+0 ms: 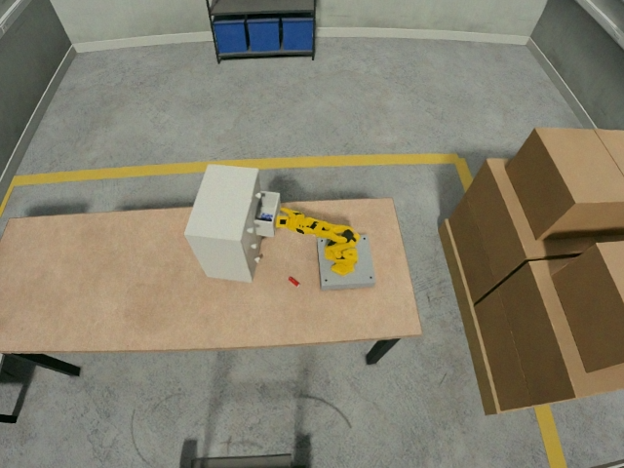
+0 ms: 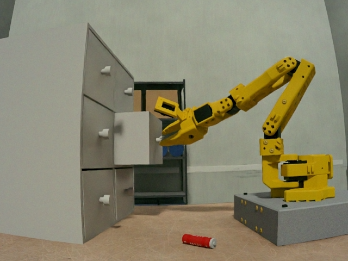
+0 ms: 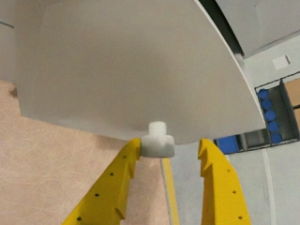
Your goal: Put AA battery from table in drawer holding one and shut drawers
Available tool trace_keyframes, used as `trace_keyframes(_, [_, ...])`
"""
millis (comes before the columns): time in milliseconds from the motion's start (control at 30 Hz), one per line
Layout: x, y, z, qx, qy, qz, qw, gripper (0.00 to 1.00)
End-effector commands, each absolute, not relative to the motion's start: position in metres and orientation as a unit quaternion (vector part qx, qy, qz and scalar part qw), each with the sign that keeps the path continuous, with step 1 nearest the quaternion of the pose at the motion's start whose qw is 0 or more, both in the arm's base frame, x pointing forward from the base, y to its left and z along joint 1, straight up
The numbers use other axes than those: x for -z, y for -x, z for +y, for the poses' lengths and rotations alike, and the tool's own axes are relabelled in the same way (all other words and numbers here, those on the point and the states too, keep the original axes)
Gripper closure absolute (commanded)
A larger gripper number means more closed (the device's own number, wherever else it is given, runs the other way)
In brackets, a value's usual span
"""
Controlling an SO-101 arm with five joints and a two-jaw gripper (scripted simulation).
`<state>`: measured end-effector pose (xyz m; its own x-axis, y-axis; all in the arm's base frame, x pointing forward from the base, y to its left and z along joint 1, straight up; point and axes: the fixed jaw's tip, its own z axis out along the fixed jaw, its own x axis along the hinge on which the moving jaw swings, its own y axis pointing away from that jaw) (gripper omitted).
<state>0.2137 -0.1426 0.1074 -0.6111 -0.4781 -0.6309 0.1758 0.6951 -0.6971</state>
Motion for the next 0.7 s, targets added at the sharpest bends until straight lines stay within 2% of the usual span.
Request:
trace_keyframes(0, [-0.109,-0.204,-0.143,0.384,0.085,0.815,0.425,0.79])
trace_keyframes(667, [-0.107,-0.163,-0.136,0.402,0.054,0.82,0.403,0.79])
